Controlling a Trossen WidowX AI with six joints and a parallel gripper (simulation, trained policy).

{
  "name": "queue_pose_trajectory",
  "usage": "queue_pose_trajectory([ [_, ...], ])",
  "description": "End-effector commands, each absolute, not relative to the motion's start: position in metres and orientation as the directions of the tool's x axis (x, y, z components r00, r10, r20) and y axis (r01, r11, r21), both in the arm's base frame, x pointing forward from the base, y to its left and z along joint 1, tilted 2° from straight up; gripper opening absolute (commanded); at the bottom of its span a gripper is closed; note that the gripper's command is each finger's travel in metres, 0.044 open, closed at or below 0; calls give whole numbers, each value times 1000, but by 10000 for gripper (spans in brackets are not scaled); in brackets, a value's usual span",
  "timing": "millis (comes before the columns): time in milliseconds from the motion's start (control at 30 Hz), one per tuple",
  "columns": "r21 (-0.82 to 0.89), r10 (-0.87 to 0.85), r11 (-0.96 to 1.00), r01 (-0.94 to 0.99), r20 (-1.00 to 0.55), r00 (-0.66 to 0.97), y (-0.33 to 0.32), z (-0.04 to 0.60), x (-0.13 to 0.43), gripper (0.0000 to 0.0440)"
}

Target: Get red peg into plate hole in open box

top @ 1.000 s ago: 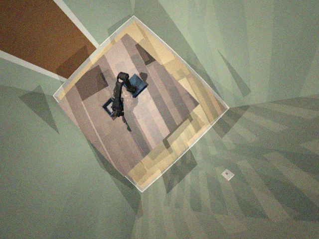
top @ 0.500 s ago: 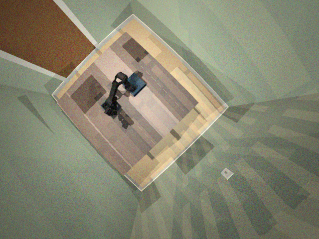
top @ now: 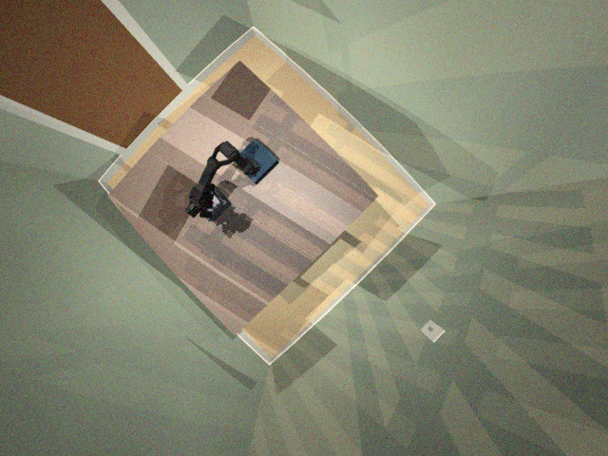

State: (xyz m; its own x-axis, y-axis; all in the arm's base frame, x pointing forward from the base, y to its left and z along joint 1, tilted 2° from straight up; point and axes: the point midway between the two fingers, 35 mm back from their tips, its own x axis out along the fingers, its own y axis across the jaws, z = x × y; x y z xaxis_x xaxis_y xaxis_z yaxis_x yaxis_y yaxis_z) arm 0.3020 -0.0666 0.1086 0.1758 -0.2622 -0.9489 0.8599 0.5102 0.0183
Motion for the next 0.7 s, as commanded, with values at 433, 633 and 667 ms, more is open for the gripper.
queue_pose_trajectory([
  [433,11,-212,487,873,-969,130,-94,69,318,23],
  [633,-24,-205,514,858,-974,96,-100,54,319,146],
  [667,-27,-204,516,856,-975,92,-100,53,320,149],
])
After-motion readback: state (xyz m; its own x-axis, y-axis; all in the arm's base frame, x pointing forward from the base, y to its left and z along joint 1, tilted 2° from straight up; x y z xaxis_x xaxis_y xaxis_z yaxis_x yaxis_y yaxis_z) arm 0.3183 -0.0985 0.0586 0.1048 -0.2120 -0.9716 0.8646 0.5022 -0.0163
